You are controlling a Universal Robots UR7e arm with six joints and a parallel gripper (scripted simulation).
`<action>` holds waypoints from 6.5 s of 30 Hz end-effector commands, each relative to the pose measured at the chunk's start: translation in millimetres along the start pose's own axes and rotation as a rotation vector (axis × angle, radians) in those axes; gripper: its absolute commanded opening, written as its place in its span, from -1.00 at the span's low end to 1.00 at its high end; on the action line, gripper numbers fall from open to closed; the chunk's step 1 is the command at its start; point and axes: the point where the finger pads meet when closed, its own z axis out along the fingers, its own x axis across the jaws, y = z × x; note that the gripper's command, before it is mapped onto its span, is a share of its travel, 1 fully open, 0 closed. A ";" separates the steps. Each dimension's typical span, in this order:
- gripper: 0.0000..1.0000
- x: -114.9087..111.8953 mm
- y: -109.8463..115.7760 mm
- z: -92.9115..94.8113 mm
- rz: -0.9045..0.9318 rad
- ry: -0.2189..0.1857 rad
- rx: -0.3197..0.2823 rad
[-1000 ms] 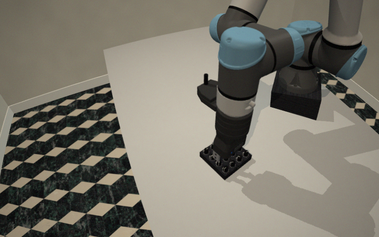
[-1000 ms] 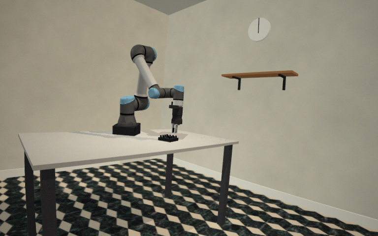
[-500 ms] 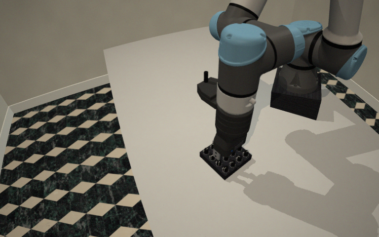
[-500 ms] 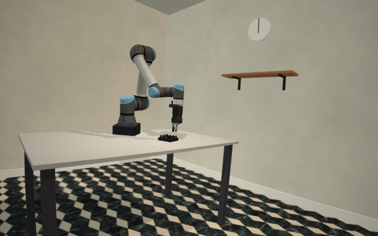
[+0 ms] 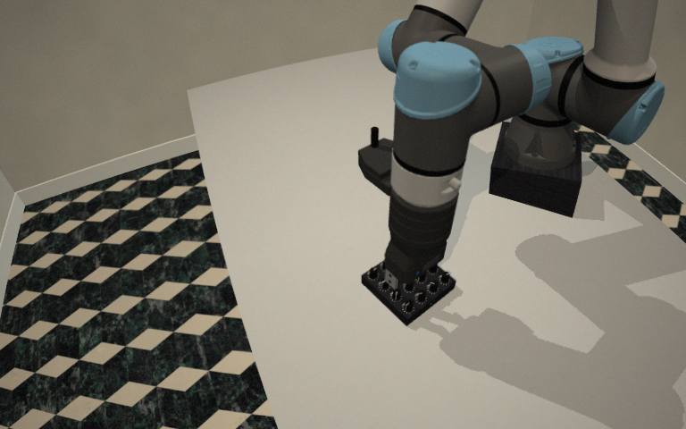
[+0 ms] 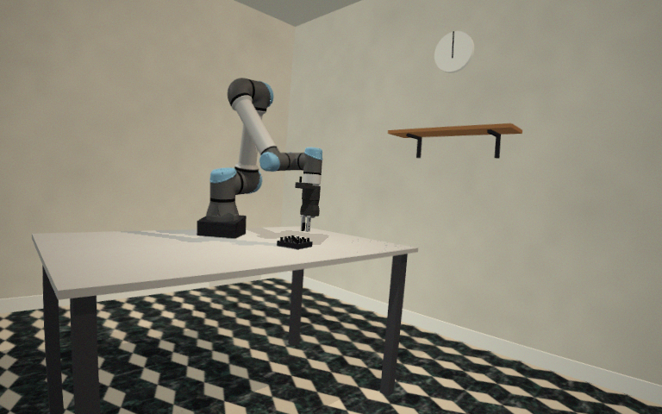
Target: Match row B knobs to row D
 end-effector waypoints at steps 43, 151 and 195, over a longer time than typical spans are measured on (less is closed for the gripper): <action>-0.07 2.2 -2.5 -16.1 1.323 -0.002 -0.001; -0.07 -1.0 0.6 18.9 1.605 -0.001 -0.001; -0.07 -0.9 0.8 24.2 1.605 -0.001 -0.001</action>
